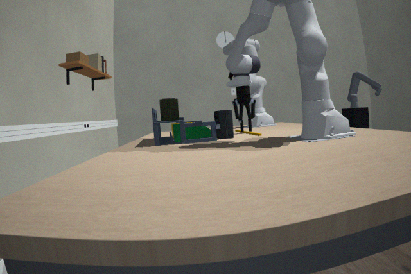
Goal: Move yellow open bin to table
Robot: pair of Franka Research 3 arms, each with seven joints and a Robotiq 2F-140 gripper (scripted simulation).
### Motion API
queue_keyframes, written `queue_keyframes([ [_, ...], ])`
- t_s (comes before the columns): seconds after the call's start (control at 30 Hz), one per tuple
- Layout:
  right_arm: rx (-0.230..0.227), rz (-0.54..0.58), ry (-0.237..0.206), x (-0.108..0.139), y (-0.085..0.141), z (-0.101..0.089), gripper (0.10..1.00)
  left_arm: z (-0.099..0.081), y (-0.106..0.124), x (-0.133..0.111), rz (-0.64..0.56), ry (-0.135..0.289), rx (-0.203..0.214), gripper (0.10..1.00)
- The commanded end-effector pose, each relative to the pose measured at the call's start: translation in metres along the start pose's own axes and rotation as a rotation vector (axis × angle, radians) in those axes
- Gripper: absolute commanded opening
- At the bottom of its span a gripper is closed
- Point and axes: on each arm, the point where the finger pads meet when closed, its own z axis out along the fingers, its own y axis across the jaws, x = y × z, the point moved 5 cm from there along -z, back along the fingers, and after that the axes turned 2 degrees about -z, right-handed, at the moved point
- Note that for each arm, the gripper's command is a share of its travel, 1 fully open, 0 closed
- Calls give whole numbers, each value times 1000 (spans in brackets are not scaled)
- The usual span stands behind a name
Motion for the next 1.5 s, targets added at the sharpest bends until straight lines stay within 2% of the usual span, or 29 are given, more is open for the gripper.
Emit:
queue_keyframes([
  [0.0, 0, 0, 0, 0, 0, 0, 1000, -1, 0, 1, -2, 4, 2, 339],
  [0.7, 0, 0, 0, 0, 0, 0, 1000, -7, 0, 1, -2, 4, 2, 339],
  [0.9, 0, 0, 0, 0, 0, 0, 1000, -22, 0, 1, -2, 4, 2, 339],
  [1.17, 0, 0, 0, 0, 0, 0, 1000, -52, 0, 1, -2, 4, 2, 339],
  [1.23, 0, 0, 0, 0, 0, 0, 1000, -52, 0, 1, -2, 4, 2, 339],
  [1.47, 0, 0, 0, 0, 0, 0, 1000, -79, 0, 1, -2, 4, 2, 339],
])
